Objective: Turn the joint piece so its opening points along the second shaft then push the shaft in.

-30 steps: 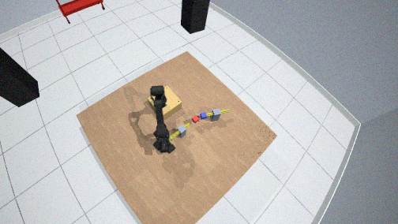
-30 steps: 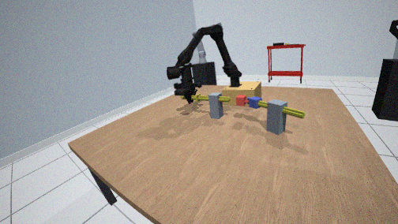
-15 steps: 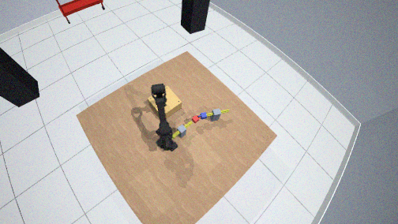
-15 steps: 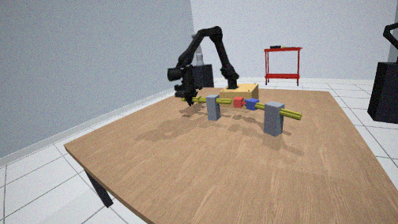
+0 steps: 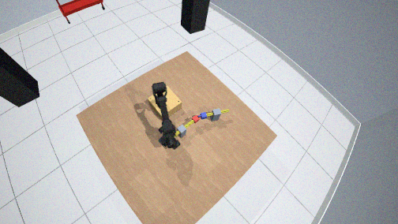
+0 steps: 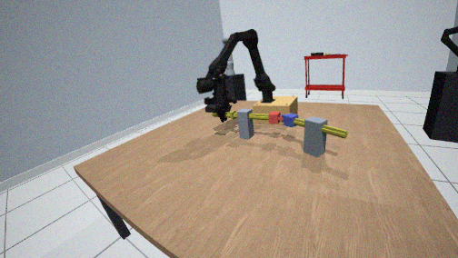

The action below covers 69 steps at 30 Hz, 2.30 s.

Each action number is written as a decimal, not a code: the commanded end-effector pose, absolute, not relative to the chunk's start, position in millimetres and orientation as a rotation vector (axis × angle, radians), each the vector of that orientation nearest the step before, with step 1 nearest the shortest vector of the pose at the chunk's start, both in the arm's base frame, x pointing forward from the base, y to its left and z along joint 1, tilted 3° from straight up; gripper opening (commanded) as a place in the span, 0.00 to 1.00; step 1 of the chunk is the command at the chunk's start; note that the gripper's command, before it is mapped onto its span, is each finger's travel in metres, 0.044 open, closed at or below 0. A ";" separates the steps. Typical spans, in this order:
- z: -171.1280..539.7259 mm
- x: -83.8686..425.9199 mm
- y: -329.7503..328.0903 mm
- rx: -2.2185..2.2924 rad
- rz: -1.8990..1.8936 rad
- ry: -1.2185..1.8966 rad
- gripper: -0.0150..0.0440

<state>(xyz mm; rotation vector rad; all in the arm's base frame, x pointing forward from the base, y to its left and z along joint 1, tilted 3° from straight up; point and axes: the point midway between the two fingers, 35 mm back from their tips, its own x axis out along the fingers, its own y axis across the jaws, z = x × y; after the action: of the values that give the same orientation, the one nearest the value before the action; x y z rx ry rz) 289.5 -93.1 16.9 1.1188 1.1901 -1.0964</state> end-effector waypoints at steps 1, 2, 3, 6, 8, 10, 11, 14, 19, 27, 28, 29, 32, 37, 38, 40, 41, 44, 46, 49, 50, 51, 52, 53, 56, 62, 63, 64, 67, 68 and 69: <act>16.3 288.7 -85.9 1.121 -1.091 1.193 0.25; 16.2 288.5 -84.4 1.121 -1.091 1.193 0.25; 16.2 288.3 -82.8 1.121 -1.091 1.193 0.25; 16.0 287.8 -78.2 1.121 -1.091 1.193 0.25; 15.8 287.4 -75.1 1.121 -1.090 1.193 0.25; 15.7 287.1 -72.1 1.121 -1.090 1.194 0.25; 15.6 286.9 -70.5 1.122 -1.090 1.194 0.25; 15.4 286.3 -65.9 1.122 -1.090 1.194 0.25; 15.1 285.4 -58.9 1.122 -1.090 1.194 0.25; 15.5 285.8 -62.3 1.120 -1.097 1.190 0.25; 15.5 285.8 -62.3 1.120 -1.097 1.190 0.25; 15.5 285.8 -62.3 1.120 -1.097 1.190 0.25; 15.5 285.8 -62.3 1.120 -1.097 1.190 0.30; 15.5 285.8 -62.3 1.120 -1.097 1.190 0.37; 15.5 285.8 -62.3 1.120 -1.097 1.190 0.37; 15.5 285.8 -62.3 1.120 -1.097 1.190 0.41; 15.5 285.8 -62.3 1.120 -1.097 1.190 0.46; 15.5 285.8 -62.3 1.120 -1.097 1.190 0.59; 15.5 285.8 -62.3 1.120 -1.097 1.190 0.68; 15.5 285.8 -62.3 1.120 -1.097 1.190 0.81; 15.5 285.8 -62.3 1.120 -1.097 1.190 0.86; 15.5 285.8 -62.3 1.120 -1.097 1.190 0.90; 15.5 285.8 -62.3 1.120 -1.097 1.190 0.95; 15.5 285.8 -62.3 1.120 -1.097 1.190 0.99; 15.5 285.8 -62.3 1.120 -1.097 1.190 1.00; 15.5 285.8 -62.3 1.120 -1.097 1.190 1.00; 15.5 285.8 -62.3 1.120 -1.097 1.190 1.00; 15.5 285.8 -62.3 1.120 -1.097 1.190 1.00; 24.9 285.5 -62.0 1.121 -1.094 1.191 1.00; 35.6 284.8 -61.5 1.122 -1.092 1.193 1.00; 42.8 284.1 -61.2 1.122 -1.090 1.194 1.00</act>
<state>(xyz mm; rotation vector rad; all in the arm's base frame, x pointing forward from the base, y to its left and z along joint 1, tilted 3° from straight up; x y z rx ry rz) 281.3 -61.5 24.4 1.1151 1.2067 -1.1080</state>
